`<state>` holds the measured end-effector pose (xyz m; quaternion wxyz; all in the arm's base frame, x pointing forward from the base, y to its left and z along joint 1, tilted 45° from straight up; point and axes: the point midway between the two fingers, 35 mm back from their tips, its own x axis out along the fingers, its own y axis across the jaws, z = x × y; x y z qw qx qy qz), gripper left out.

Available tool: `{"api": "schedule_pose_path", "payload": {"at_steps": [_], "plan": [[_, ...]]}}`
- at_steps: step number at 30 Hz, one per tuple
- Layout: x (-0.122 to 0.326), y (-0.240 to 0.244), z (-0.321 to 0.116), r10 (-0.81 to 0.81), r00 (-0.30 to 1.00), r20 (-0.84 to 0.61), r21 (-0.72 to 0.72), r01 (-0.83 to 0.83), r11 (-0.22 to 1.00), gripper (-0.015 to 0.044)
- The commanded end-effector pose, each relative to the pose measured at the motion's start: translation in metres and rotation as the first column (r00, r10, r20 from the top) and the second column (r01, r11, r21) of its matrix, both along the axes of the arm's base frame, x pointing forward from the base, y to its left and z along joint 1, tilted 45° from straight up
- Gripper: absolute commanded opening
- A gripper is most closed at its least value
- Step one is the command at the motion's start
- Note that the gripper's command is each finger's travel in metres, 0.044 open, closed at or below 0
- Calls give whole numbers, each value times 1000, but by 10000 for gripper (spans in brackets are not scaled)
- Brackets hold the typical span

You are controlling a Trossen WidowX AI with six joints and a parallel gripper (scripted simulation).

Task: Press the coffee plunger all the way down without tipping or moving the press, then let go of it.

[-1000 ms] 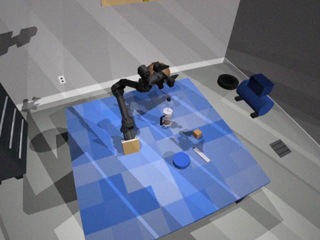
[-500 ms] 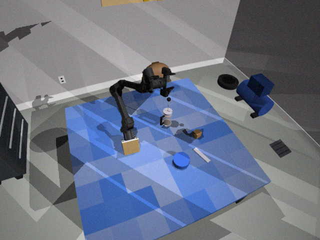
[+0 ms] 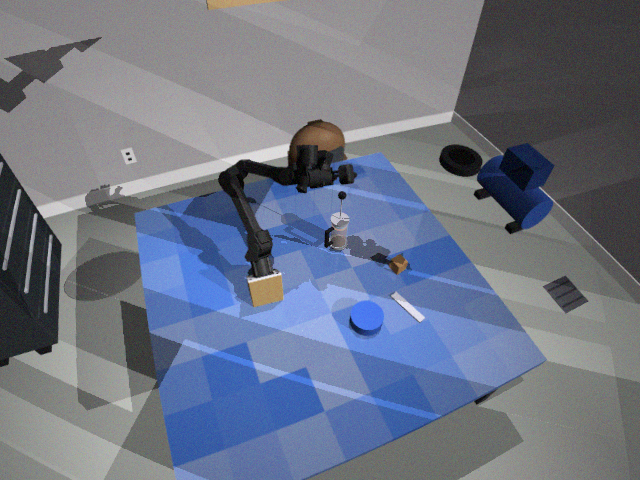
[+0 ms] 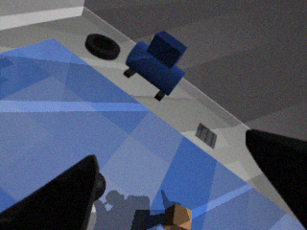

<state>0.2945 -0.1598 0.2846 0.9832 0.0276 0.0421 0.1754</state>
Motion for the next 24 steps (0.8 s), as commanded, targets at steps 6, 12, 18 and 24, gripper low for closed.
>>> {"api": "schedule_pose_path", "payload": {"at_steps": [6,12,18,24], "plan": [[-5,79,-56,132,964,-232,530,11,848,440],[-4,79,-54,136,964,-228,529,5,849,440],[-3,80,-54,136,964,-228,529,5,849,440],[5,83,-55,136,964,-230,527,6,850,440]]}}
